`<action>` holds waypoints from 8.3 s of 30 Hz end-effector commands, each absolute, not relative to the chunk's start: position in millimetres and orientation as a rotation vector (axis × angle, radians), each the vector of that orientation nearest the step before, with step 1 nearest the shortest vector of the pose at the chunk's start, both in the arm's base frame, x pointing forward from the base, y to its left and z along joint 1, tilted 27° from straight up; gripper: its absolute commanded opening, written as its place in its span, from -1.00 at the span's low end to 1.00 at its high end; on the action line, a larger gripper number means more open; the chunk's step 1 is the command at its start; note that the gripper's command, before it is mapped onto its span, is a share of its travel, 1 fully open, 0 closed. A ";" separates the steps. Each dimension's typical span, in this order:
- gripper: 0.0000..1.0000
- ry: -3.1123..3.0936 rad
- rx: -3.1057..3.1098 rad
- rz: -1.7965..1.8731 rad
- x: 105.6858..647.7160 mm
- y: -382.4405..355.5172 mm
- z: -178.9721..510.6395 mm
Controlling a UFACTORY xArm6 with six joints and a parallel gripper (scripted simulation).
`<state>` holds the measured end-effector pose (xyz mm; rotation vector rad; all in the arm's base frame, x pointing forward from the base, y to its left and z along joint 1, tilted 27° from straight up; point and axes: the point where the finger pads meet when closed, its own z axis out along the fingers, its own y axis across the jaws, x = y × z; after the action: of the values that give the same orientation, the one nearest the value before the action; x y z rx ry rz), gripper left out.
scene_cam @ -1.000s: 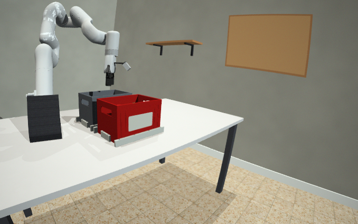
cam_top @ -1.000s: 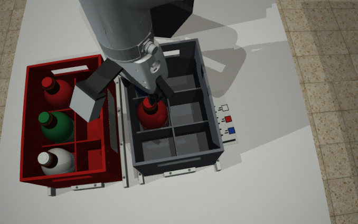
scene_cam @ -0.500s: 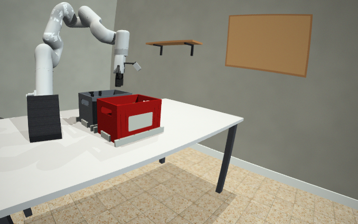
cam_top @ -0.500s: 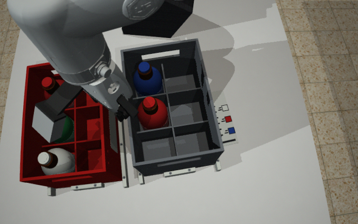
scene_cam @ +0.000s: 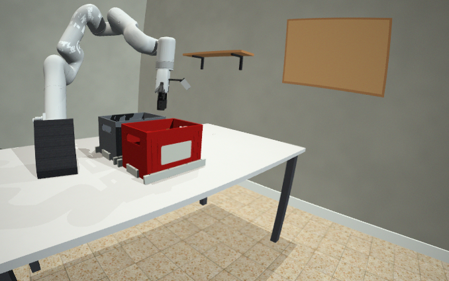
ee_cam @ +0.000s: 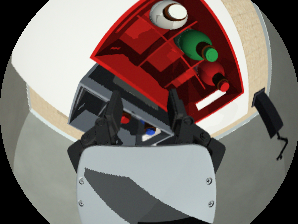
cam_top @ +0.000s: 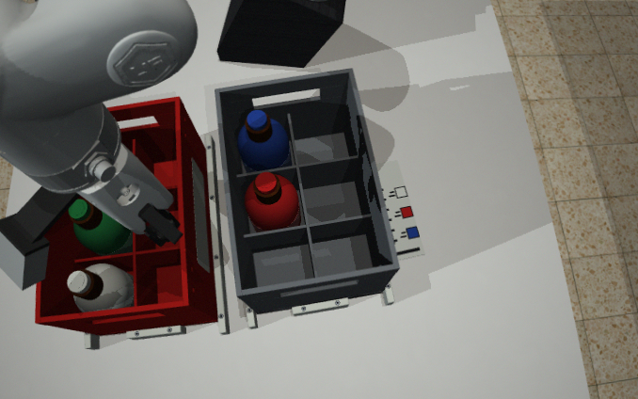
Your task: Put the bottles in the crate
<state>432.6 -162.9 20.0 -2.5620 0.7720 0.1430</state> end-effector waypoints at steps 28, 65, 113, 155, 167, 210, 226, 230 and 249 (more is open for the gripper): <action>0.29 0.771 -2.563 0.140 499.2 -252.5 -21.5; 0.29 0.771 -2.563 0.140 500.4 -236.7 -52.3; 0.29 0.771 -2.562 0.140 502.1 -213.2 -98.0; -1.00 0.771 -2.562 0.140 501.9 -214.7 -95.1; -1.00 0.771 -2.563 0.140 501.9 -215.5 -93.6; -1.00 0.771 -2.563 0.140 499.9 -243.7 -38.7; -1.00 0.771 -2.563 0.140 499.1 -254.3 -17.9; -1.00 0.771 -2.563 0.140 498.9 -257.4 -12.0; -1.00 0.771 -2.563 0.140 498.0 -270.3 13.3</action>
<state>496.7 -266.4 7.0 -2.5603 0.7705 0.1484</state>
